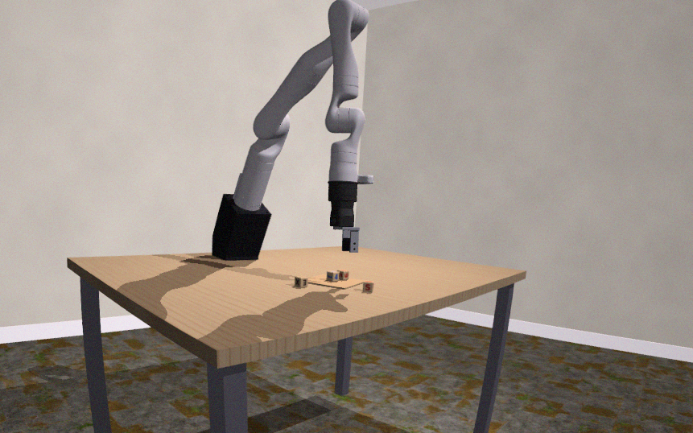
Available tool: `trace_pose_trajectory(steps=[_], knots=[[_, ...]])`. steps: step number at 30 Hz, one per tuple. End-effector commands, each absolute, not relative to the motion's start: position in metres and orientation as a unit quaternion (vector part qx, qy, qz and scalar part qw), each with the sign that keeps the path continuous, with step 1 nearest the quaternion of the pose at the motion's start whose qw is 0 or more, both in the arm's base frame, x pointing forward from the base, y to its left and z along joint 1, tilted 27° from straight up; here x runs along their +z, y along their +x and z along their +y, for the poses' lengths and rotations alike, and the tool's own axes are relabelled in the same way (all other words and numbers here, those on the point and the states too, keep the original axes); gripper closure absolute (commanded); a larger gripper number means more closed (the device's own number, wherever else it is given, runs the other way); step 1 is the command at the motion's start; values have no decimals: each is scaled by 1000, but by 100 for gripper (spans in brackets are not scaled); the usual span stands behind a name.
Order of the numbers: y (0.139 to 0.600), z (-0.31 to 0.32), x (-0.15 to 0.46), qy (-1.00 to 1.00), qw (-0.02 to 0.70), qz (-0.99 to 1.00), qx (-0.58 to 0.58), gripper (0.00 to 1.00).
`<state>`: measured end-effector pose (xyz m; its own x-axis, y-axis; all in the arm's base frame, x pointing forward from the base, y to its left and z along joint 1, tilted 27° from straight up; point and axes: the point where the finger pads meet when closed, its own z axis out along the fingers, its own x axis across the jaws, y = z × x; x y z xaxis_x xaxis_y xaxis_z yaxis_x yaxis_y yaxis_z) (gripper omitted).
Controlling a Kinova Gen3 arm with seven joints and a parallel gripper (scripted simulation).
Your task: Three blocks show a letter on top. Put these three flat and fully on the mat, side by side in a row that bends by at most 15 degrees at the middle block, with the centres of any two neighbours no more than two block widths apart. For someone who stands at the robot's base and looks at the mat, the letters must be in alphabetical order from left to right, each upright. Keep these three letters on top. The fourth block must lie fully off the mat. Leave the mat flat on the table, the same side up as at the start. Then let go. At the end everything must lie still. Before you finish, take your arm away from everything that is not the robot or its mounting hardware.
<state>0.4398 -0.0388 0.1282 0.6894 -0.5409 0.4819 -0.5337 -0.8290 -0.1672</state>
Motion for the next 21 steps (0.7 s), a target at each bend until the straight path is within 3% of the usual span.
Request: trace_pose_trajectory(steps=[1,21], knots=[[455,-42,134,-894,21,355,-274,0],[502,-64,157,-648,128,707,-253,0]])
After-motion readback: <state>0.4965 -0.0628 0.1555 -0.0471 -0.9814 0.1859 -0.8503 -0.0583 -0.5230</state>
